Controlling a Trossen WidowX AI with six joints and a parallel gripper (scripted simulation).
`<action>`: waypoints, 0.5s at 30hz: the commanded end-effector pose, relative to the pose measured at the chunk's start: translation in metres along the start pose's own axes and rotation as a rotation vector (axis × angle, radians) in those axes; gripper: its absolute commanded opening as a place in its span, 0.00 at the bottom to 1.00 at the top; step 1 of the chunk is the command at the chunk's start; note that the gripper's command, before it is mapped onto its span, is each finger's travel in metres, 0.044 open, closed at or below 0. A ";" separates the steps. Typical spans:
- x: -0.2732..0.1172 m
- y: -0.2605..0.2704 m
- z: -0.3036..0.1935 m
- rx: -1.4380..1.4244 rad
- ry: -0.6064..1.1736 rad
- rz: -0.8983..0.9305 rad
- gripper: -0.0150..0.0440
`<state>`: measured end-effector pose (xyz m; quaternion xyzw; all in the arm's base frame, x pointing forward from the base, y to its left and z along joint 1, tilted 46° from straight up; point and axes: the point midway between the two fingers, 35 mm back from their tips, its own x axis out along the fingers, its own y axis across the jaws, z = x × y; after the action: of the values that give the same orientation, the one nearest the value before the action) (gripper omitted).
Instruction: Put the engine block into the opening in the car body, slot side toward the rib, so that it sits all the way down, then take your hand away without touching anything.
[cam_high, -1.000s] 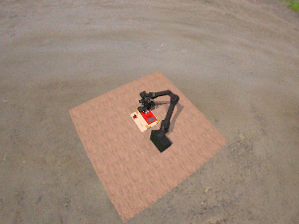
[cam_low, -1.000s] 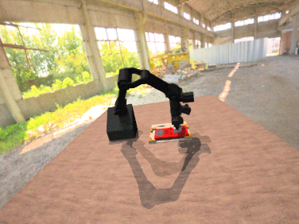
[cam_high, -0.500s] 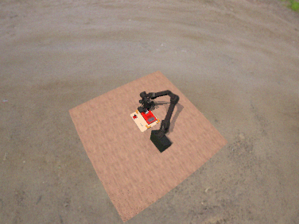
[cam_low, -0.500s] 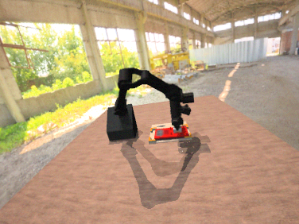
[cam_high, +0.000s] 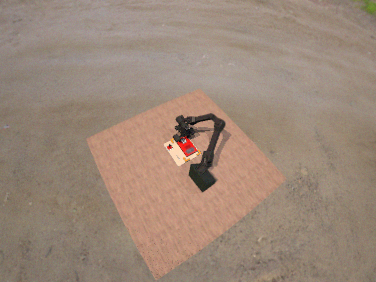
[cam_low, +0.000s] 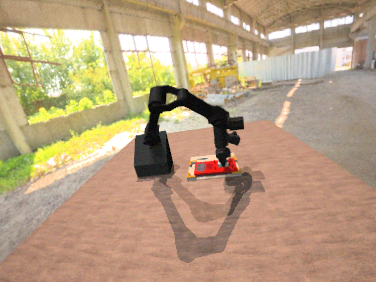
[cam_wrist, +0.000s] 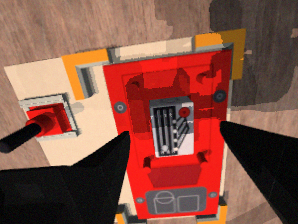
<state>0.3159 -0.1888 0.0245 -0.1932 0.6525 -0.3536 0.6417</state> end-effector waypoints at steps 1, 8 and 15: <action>0.000 0.000 0.000 0.000 0.000 -0.001 1.00; 0.000 0.000 0.000 0.000 0.000 -0.001 1.00; -0.014 0.001 0.000 -0.003 0.000 -0.003 1.00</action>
<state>0.3140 -0.1857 0.0258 -0.1930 0.6563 -0.3529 0.6384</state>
